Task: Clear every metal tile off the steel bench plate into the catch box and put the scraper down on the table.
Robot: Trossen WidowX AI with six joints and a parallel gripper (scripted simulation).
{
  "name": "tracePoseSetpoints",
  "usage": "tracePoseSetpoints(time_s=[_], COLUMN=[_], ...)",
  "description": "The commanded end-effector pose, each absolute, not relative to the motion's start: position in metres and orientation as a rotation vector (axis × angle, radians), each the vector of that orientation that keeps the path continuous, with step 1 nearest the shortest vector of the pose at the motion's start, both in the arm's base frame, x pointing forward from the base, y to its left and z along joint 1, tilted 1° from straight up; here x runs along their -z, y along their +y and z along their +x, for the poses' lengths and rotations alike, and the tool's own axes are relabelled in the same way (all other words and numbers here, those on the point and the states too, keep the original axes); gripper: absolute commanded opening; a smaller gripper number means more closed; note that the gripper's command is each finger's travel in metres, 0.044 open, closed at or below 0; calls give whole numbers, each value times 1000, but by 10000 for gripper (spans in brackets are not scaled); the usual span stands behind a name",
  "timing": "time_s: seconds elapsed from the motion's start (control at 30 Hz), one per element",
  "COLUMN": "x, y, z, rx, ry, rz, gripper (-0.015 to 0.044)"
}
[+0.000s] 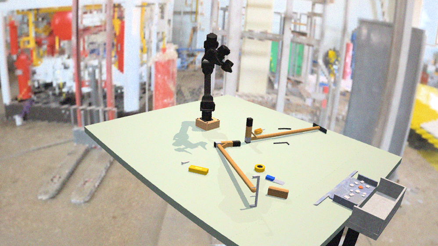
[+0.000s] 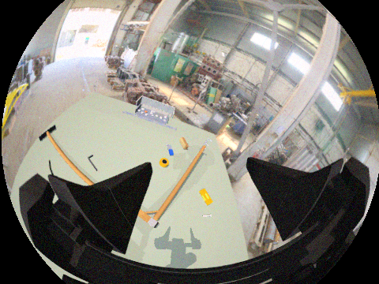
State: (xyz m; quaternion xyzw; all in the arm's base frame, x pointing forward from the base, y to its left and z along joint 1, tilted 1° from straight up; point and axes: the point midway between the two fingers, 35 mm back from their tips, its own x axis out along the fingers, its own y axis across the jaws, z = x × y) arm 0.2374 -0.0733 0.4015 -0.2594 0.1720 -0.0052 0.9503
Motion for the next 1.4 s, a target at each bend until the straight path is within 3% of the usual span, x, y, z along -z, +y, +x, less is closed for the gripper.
tracePoseSetpoints(time_s=[0.0,1.37], x=[-401,-395], y=[-66,36], z=[239,241], rx=[-8,-313], ry=[347,297], rz=[-517,-415], gripper=[440,440])
